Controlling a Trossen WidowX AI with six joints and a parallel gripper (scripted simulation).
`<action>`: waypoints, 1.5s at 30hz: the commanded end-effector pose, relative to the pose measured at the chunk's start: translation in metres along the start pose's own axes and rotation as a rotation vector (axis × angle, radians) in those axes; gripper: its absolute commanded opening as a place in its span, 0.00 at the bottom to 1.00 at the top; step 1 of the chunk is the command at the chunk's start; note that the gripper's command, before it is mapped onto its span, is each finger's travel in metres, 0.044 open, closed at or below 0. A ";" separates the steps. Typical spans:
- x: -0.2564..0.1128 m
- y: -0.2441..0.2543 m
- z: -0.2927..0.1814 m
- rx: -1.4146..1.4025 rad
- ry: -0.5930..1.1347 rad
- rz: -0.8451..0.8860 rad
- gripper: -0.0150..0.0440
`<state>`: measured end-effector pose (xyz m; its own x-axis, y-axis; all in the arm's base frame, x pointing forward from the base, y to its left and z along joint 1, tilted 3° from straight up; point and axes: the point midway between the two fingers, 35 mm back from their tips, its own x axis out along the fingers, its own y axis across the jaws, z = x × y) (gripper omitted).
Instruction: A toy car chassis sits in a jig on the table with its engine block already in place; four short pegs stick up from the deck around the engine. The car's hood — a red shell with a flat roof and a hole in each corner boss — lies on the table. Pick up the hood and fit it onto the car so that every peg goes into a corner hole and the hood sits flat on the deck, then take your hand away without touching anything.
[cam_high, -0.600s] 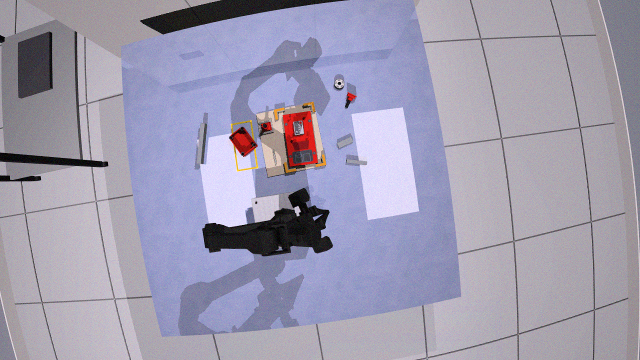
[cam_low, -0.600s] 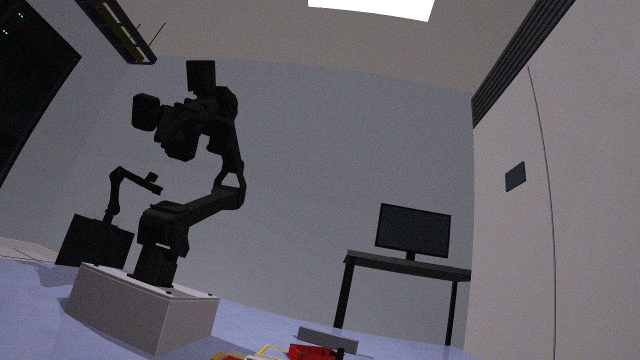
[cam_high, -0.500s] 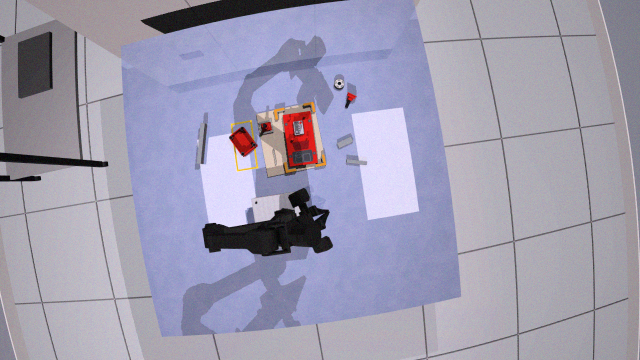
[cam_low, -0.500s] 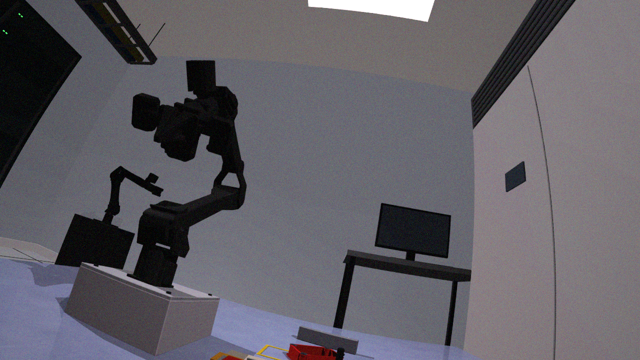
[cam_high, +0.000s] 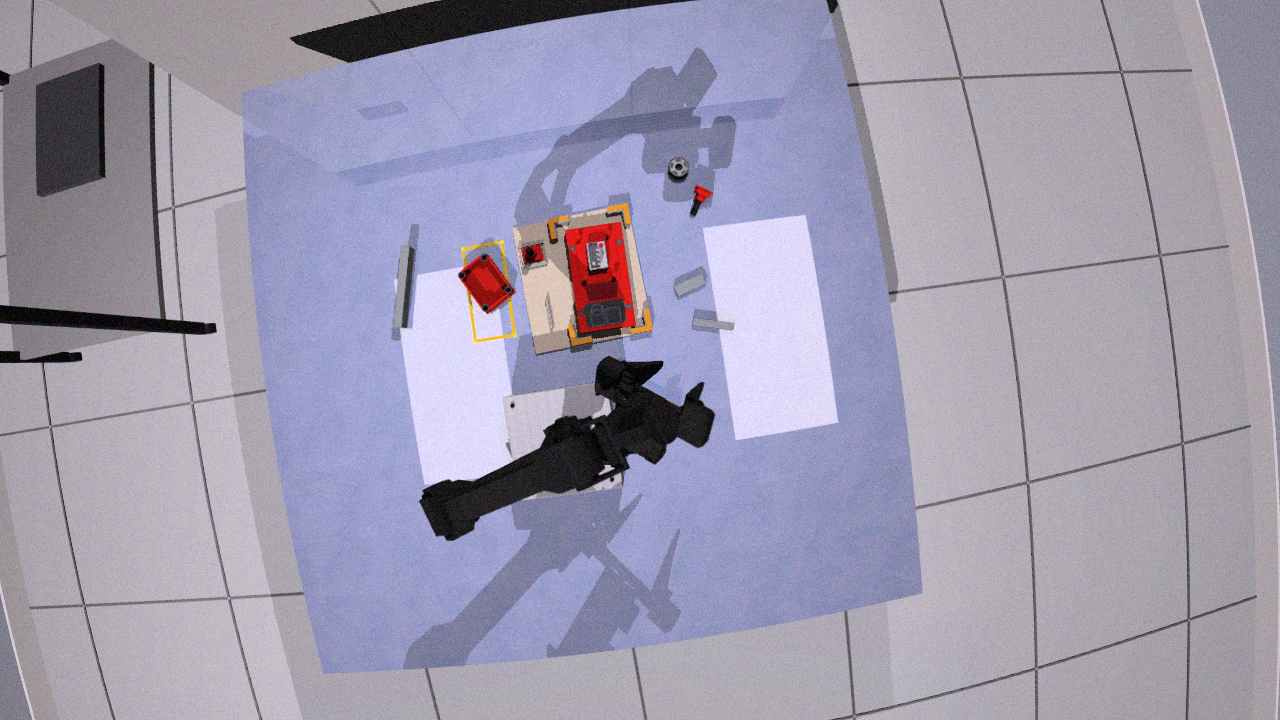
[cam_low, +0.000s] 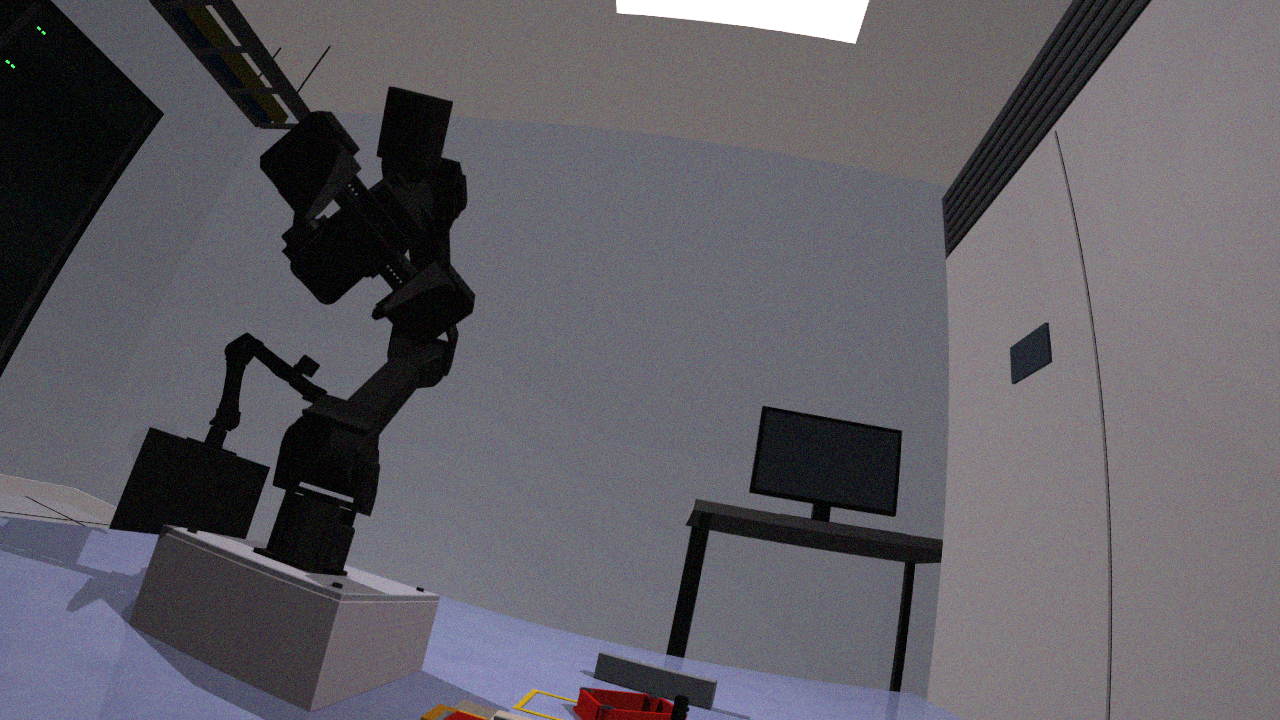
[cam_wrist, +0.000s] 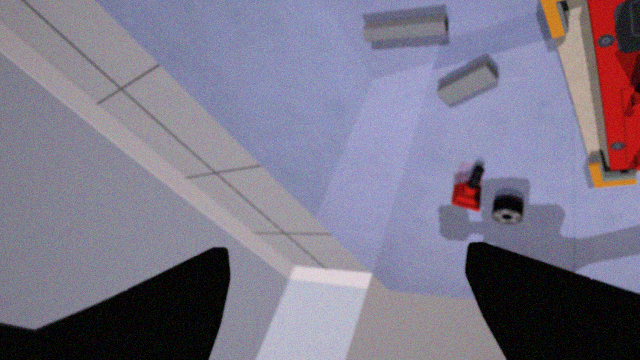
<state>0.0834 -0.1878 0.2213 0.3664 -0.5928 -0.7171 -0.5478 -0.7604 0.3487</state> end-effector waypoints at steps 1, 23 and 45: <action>0.027 -0.014 -0.019 -0.279 0.059 -0.057 1.00; 0.109 -0.207 -0.079 -1.789 0.664 -0.113 1.00; 0.043 -0.407 0.026 -2.870 1.723 0.652 1.00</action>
<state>0.3167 0.0765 0.0428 0.8028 0.2995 -0.5155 -0.1769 0.9454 0.2738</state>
